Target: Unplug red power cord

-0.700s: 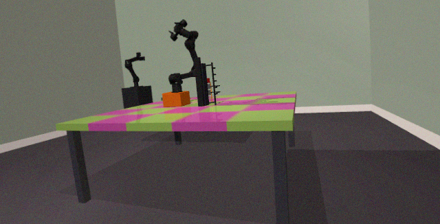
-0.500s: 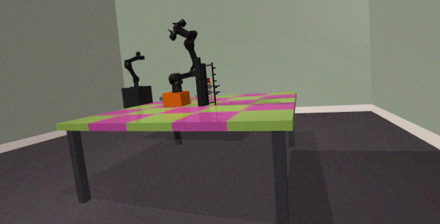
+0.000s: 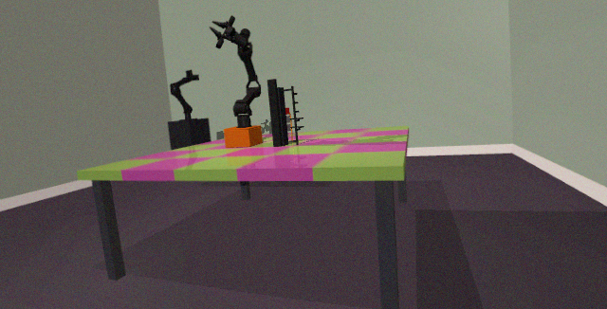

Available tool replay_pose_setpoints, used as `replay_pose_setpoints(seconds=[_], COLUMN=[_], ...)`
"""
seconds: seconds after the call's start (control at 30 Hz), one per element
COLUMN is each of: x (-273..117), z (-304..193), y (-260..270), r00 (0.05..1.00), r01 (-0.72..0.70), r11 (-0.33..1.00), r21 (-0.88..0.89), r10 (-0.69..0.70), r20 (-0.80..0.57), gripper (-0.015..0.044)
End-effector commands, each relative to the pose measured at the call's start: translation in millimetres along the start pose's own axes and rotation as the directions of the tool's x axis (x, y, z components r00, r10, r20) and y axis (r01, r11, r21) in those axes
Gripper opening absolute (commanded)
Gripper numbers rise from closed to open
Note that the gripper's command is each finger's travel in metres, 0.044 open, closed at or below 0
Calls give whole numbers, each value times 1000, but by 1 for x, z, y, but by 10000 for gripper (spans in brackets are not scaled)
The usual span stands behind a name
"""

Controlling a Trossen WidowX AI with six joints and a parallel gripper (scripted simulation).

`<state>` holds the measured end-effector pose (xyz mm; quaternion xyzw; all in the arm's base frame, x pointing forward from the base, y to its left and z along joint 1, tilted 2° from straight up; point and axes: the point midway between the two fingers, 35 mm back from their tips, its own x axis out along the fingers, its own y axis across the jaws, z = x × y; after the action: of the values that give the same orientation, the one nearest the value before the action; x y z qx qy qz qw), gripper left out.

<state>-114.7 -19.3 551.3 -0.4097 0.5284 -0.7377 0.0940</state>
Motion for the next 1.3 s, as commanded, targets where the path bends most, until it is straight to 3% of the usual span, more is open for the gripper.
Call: replay_pose_setpoints(seconds=[0.0, 0.3, 0.67, 0.97, 1.27], x=[13, -7, -105, -221, -340], z=[55, 176, 286, 326, 315], y=[18, 52, 78, 92, 107], r00=[977, 772, 312, -129, -502], r01=[-53, -184, -308, -317, -216], r11=[998, 983, 943, 896, 821], r21=[20, 6, -124, -312, -528], r10=[48, 140, 223, 285, 370], r20=[209, 620, 923, 950, 781], gripper=[160, 160, 160, 160, 160])
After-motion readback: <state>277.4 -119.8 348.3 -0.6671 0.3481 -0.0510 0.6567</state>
